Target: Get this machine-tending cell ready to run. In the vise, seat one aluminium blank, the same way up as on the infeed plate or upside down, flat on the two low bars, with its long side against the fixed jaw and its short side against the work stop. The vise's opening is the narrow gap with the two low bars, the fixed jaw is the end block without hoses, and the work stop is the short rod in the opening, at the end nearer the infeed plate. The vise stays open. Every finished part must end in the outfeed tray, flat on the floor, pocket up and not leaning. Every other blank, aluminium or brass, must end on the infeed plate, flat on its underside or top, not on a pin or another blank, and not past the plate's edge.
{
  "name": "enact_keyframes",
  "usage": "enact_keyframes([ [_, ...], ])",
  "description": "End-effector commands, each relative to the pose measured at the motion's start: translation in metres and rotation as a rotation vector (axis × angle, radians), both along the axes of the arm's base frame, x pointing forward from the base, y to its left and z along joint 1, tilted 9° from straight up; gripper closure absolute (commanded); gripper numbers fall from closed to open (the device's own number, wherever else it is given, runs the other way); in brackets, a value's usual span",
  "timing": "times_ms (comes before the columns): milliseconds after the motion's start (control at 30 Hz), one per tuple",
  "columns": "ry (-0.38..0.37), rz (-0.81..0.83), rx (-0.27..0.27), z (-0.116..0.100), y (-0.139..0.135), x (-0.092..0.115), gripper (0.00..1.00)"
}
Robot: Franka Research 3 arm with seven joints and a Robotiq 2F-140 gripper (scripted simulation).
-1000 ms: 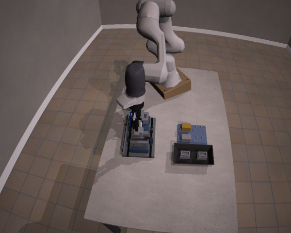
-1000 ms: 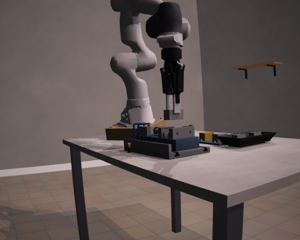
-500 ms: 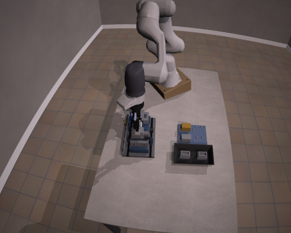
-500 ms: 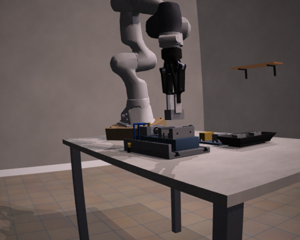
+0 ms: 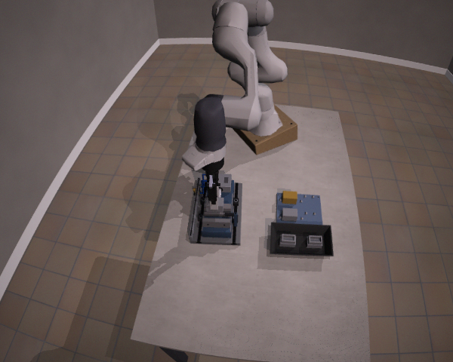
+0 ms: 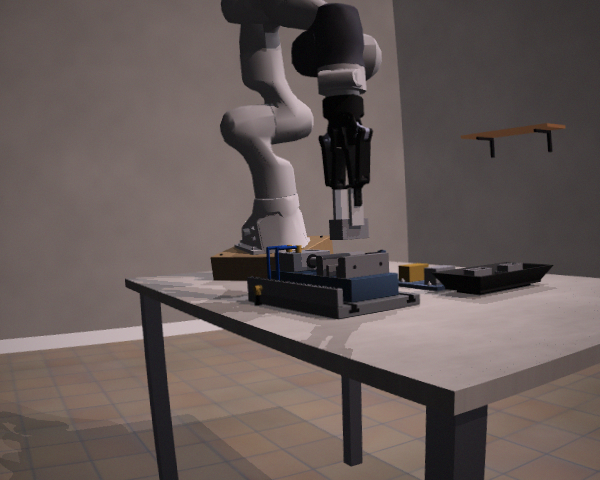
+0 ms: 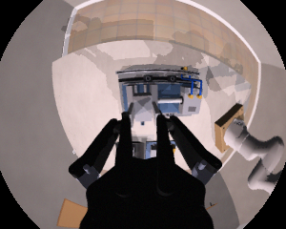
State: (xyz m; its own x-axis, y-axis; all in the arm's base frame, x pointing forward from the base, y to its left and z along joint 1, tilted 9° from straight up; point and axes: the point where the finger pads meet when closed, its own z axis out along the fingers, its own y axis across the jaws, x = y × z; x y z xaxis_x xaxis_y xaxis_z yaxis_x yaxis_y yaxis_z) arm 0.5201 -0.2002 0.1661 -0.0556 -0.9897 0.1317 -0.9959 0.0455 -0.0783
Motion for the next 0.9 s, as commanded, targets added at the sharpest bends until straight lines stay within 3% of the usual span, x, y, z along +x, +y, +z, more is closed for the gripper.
enact_keyframes([
  [0, 0.0, 0.005, 0.001, 0.0013, -0.0014, 0.0003, 1.0],
  [867, 0.001, 0.013, 0.002, 0.0033, -0.0027, 0.0016, 1.0],
])
